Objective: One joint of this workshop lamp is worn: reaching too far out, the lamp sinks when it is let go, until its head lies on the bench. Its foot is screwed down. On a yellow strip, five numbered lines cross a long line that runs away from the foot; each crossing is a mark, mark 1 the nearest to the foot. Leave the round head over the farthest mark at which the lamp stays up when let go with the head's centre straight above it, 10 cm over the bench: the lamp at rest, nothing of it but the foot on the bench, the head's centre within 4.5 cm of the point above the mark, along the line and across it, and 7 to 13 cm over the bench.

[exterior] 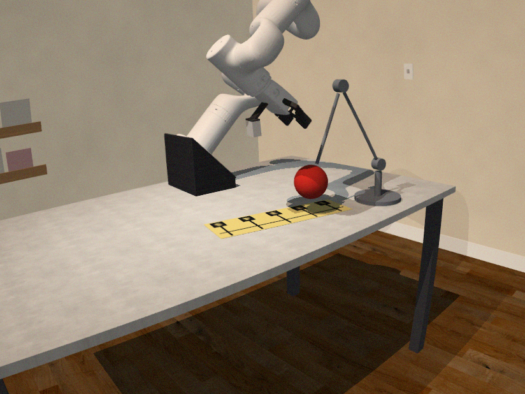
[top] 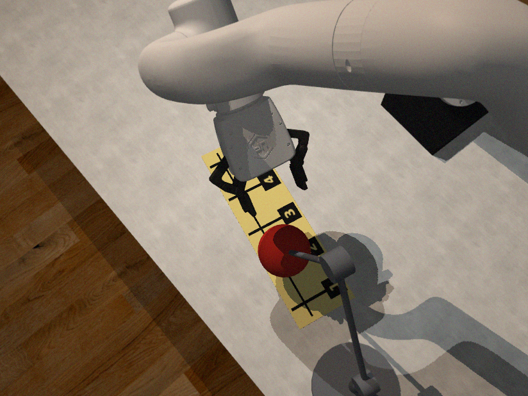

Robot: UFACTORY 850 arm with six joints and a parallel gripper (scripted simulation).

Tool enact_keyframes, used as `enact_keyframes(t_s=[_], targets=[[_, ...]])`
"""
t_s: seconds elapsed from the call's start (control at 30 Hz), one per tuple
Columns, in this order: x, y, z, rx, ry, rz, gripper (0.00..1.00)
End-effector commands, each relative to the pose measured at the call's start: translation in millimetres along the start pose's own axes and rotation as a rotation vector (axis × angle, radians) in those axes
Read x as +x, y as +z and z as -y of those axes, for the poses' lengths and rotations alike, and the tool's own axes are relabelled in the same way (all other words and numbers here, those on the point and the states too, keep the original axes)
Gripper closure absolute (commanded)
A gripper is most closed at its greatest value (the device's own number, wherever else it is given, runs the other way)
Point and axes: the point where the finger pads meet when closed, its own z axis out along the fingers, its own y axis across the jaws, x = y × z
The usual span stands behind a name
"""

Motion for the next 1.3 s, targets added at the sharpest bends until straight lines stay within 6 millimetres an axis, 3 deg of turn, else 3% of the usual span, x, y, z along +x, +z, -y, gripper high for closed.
enact_keyframes(t_s=[0.0,0.3,1.27], targets=[[-9,-1,0,0.001,-0.001,-0.065,0.00],[-20,-3,0,0.001,0.000,-0.162,0.00],[-8,64,0,0.000,0.000,-0.151,0.00]])
